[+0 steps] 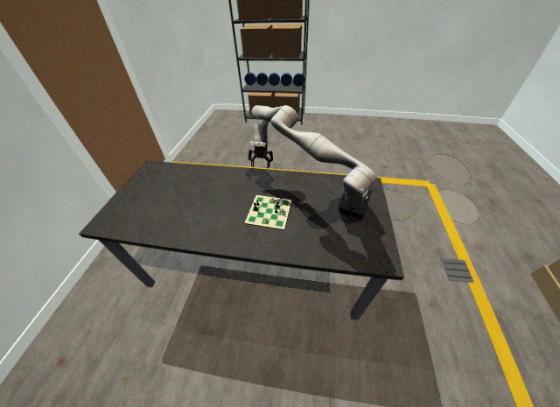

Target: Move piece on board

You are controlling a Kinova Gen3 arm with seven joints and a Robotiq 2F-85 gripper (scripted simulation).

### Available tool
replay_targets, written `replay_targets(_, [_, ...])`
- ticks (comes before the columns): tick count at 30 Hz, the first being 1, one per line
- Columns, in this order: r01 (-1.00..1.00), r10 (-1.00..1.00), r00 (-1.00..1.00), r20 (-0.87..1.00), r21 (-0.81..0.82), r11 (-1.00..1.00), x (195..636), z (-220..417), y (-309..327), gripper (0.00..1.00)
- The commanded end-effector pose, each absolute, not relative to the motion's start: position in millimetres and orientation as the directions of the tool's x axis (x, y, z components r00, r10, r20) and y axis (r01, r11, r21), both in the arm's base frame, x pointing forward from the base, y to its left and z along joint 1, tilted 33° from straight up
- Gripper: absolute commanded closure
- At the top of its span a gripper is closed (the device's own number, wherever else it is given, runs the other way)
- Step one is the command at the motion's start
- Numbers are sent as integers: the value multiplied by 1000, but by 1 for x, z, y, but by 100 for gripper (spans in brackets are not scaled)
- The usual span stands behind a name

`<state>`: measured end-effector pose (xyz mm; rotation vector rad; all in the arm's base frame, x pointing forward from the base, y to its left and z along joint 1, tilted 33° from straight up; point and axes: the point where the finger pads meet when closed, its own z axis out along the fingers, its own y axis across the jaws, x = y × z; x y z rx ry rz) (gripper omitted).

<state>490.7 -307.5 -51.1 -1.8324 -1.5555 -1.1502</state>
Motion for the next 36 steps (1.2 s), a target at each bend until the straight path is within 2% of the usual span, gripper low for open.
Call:
replay_targets(1, [956, 520, 16, 854, 139, -259, 471, -85, -303, 0])
replay_targets(14, [945, 381, -152, 912, 248, -215, 413, -146, -275, 0])
replay_targets(36, [943, 373, -162, 914, 255, -215, 410, -149, -273, 0])
